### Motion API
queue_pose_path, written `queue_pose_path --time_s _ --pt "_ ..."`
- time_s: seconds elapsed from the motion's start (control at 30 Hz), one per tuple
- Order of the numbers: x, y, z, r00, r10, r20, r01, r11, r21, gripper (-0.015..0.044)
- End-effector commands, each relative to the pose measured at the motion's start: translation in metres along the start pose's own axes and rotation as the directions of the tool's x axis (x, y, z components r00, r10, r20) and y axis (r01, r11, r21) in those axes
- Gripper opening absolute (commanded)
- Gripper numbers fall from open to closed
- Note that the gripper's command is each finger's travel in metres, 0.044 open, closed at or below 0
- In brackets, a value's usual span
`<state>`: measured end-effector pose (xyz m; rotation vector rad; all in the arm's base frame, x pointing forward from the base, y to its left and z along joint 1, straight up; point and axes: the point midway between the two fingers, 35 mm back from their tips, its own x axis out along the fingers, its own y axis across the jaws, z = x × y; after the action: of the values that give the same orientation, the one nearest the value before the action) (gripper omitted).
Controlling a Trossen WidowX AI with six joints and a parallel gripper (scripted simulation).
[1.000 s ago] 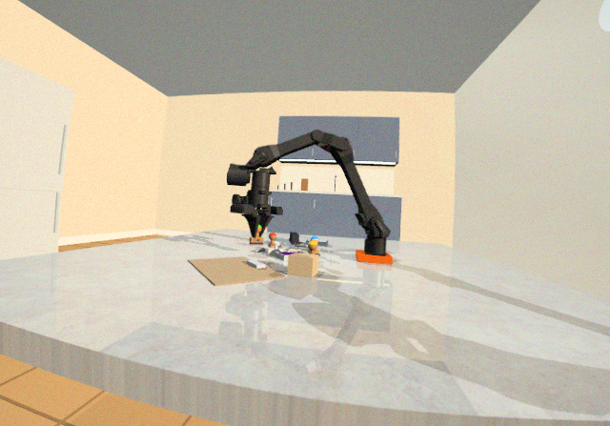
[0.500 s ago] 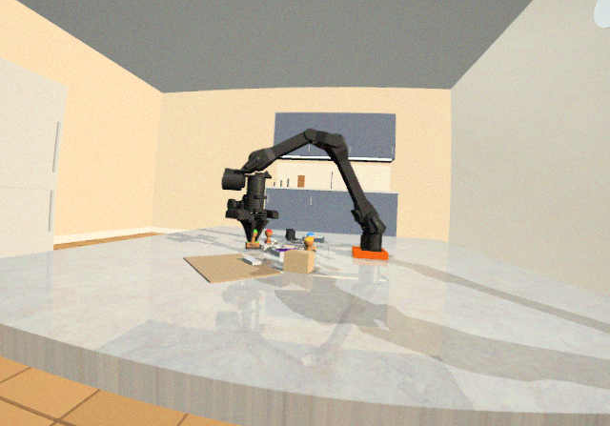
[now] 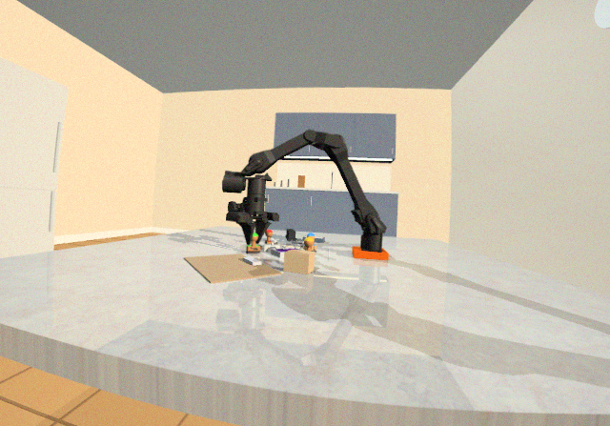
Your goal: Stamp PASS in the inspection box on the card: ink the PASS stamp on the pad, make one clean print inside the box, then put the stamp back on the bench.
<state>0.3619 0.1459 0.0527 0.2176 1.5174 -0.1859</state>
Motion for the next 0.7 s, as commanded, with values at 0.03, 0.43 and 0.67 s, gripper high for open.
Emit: queue_pose_path --time_s 0.03,0.43,0.67 --pt "0.000 0.000 0.000 1.000 0.000 0.001 0.000 1.000 0.000 0.0254" --pt "-0.115 0.000 0.001 1.000 -0.006 -0.003 0.006 1.000 0.004 0.0254" --pt "-0.117 0.000 0.001 1.000 -0.006 -0.003 0.006 1.000 0.004 0.0254"
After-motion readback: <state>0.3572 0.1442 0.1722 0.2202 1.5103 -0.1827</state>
